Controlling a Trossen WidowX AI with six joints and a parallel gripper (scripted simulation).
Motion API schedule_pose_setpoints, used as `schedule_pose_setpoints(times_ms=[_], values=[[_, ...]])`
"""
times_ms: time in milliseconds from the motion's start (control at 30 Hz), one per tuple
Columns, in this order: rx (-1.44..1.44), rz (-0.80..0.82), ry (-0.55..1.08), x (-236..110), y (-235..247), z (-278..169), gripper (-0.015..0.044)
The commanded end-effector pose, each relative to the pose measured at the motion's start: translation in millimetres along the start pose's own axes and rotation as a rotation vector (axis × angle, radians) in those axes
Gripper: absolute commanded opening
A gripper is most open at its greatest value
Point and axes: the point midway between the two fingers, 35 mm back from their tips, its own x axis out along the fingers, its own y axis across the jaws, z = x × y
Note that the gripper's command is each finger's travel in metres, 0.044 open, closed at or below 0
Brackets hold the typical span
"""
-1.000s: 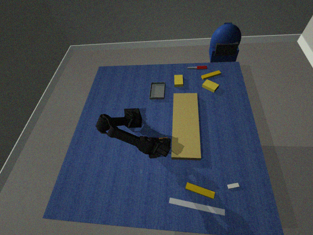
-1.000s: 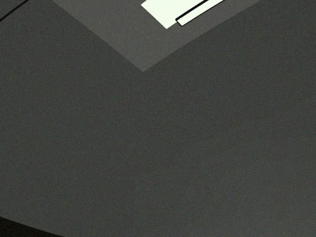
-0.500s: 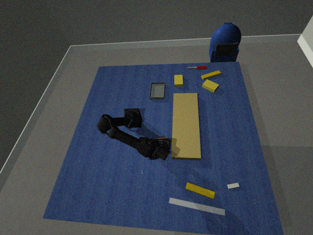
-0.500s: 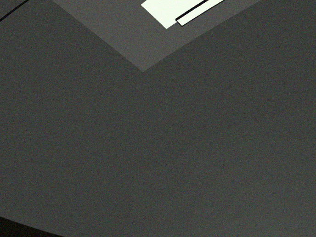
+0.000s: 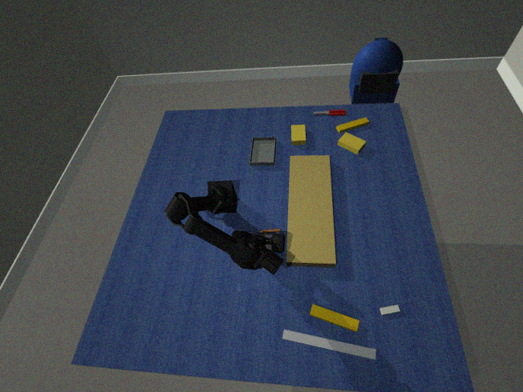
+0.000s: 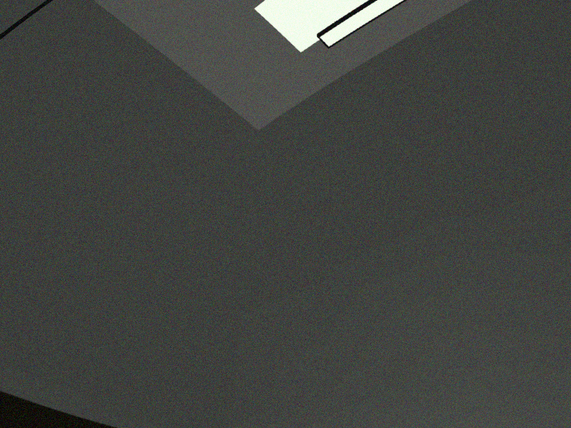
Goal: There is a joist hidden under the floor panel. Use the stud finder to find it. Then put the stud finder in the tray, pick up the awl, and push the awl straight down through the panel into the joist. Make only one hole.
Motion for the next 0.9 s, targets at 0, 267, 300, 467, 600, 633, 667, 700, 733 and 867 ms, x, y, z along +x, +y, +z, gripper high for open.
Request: schedule_pose_setpoints(times_ms=[0,267,300,467,600,633,667,700,733,867], values=[[-0.003,0.007,0.036,-1.6,1.2,1.1,0.0000],[-0.004,0.006,0.077,-1.5,1.2,2.1,0.0000],[-0.005,0.005,0.085,-1.4,1.1,2.3,0.0000],[-0.006,0.004,0.126,-1.2,1.0,3.2,0.0000],[-0.007,0.004,0.158,-1.2,1.0,4.1,0.0000],[-0.007,0.004,0.166,-1.2,1.0,4.3,0.0000],[-0.007,0.005,0.174,-1.2,1.1,4.6,0.0000],[-0.007,0.005,0.183,-1.2,1.1,4.8,0.0000],[-0.007,0.006,0.191,-1.3,1.1,5.0,0.0000],[-0.006,0.009,0.223,-1.4,1.2,6.1,0.0000]])
